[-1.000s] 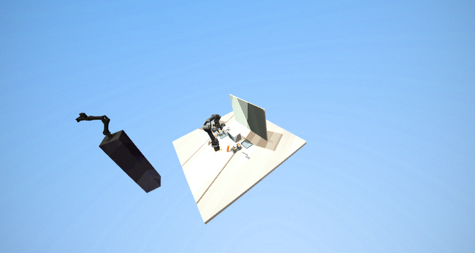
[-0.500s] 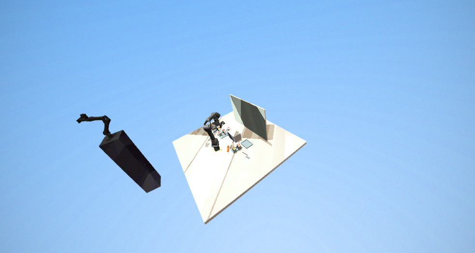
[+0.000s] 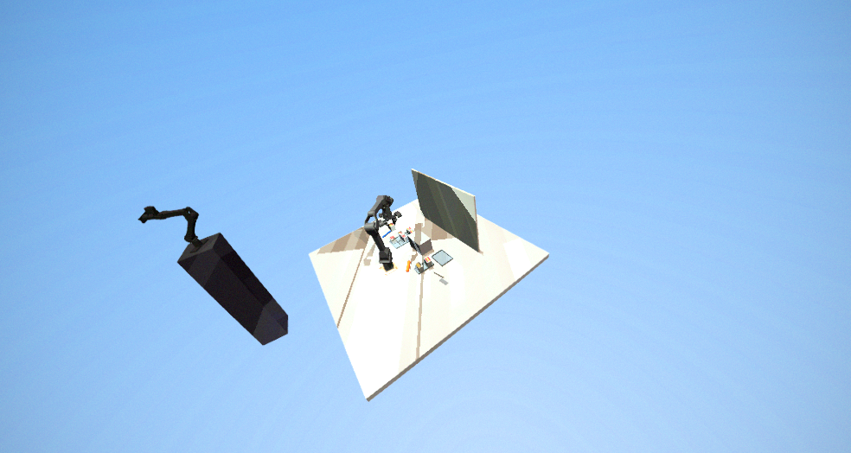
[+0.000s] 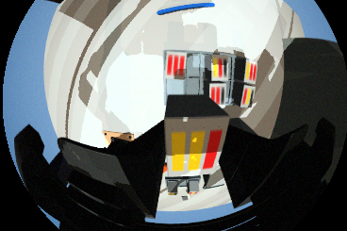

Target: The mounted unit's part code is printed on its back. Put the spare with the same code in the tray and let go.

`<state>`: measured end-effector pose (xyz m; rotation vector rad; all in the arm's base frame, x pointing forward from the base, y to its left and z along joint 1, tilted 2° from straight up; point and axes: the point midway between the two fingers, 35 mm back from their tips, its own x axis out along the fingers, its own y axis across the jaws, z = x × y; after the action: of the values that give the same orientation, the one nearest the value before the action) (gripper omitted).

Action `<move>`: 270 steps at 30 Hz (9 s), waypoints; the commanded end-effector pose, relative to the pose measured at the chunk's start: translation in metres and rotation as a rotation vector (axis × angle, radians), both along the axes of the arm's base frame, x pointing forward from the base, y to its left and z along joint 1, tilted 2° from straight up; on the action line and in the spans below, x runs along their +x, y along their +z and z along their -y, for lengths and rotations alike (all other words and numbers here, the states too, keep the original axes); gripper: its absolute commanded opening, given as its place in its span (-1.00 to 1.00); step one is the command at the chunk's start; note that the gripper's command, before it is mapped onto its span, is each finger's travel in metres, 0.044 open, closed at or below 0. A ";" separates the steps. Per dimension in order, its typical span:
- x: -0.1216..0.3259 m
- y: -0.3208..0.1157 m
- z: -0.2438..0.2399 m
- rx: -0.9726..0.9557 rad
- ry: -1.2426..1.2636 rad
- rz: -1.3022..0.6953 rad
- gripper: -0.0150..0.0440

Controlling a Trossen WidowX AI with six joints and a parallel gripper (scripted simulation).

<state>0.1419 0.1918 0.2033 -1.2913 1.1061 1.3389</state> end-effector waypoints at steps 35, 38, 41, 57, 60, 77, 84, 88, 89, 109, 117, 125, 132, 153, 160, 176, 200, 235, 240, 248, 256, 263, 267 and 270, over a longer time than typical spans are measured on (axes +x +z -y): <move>0.148 0.016 0.097 0.016 -0.035 0.063 -0.49; 0.158 0.016 0.111 0.011 -0.032 0.065 -0.49; 0.168 0.015 0.126 0.007 -0.030 0.067 -0.49; 0.202 0.010 0.208 -0.008 -0.098 0.080 -0.49; 0.206 0.009 0.223 -0.013 -0.086 0.079 -0.49; 0.211 0.000 0.328 -0.045 -0.004 0.067 -0.49; 0.211 -0.001 0.332 -0.046 -0.001 0.066 -0.49; 0.211 -0.004 0.332 -0.045 -0.001 0.065 -0.49; 0.211 -0.004 0.332 -0.045 -0.001 0.065 -0.49; 0.215 -0.018 0.333 -0.044 -0.001 0.061 -0.49; 0.216 -0.023 0.333 -0.043 -0.001 0.060 -0.49; 0.217 -0.029 0.334 -0.043 -0.001 0.058 -0.49; 0.218 -0.034 0.334 -0.042 -0.001 0.057 -0.49; 0.220 -0.048 0.334 -0.040 -0.001 0.053 -0.49; 0.221 -0.053 0.335 -0.040 -0.001 0.051 -0.49; 0.221 -0.065 0.335 -0.038 0.000 0.048 -0.49; 0.222 -0.082 0.335 -0.036 0.000 0.043 -0.49; 0.221 -0.106 0.334 -0.034 0.000 0.036 -0.49; 0.220 -0.110 0.333 -0.033 0.000 0.035 -0.49; 0.220 -0.116 0.333 -0.032 0.000 0.033 -0.49; 0.219 -0.121 0.333 -0.032 0.000 0.031 -0.49; 0.218 -0.126 0.332 -0.031 0.000 0.030 -0.49; 0.218 -0.129 0.332 -0.031 0.000 0.029 -0.49; 0.218 -0.131 0.332 -0.031 0.000 0.028 -0.49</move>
<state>0.3609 -0.1400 0.0754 -1.3293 1.1050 1.3031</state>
